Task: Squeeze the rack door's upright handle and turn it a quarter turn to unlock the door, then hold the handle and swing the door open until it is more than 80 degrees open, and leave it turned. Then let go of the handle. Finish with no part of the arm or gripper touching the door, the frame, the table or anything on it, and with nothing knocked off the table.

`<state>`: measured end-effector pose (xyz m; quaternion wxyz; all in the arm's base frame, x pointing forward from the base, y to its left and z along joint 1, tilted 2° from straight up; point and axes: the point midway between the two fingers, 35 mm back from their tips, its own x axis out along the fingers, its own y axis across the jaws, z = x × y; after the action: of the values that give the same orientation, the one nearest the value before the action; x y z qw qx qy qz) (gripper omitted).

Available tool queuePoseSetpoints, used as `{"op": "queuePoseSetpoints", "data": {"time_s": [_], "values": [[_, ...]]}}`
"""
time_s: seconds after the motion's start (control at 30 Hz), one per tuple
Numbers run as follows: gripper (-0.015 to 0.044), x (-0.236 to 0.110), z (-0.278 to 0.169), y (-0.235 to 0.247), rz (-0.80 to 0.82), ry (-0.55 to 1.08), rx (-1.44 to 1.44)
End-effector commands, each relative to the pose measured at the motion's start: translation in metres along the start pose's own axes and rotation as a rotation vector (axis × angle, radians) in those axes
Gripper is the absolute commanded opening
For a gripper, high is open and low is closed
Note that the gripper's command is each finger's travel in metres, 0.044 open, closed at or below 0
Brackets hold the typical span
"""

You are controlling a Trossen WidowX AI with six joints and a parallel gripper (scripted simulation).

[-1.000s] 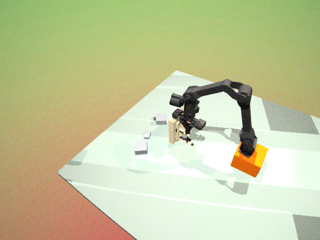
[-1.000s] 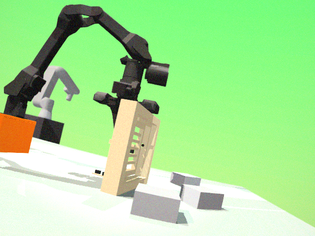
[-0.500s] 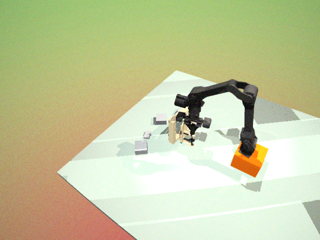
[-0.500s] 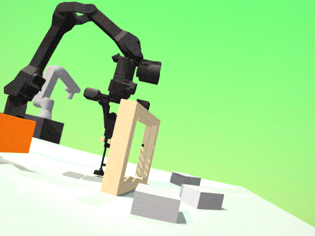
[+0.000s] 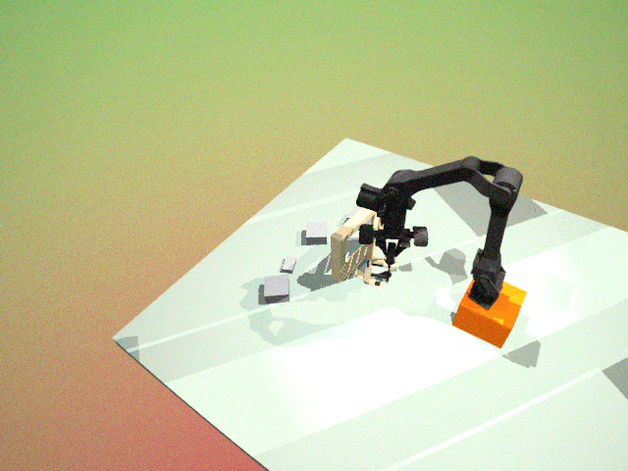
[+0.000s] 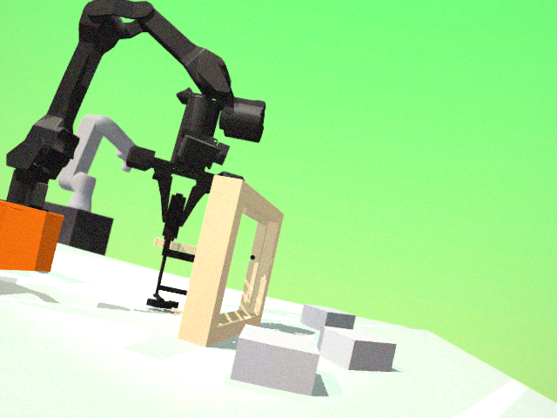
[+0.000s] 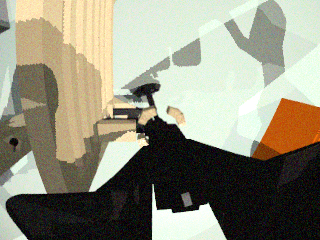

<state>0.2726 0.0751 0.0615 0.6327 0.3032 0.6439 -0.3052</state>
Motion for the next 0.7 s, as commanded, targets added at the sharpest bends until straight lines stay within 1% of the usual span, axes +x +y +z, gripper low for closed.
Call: {"op": "queuePoseSetpoints", "data": {"time_s": [0.0, 0.67], "values": [[0.0016, 0.0, 0.003, -0.009, 0.007, -0.007, -0.094], [0.0016, 0.001, 0.02, -0.052, 0.001, -0.009, -0.38]]}}
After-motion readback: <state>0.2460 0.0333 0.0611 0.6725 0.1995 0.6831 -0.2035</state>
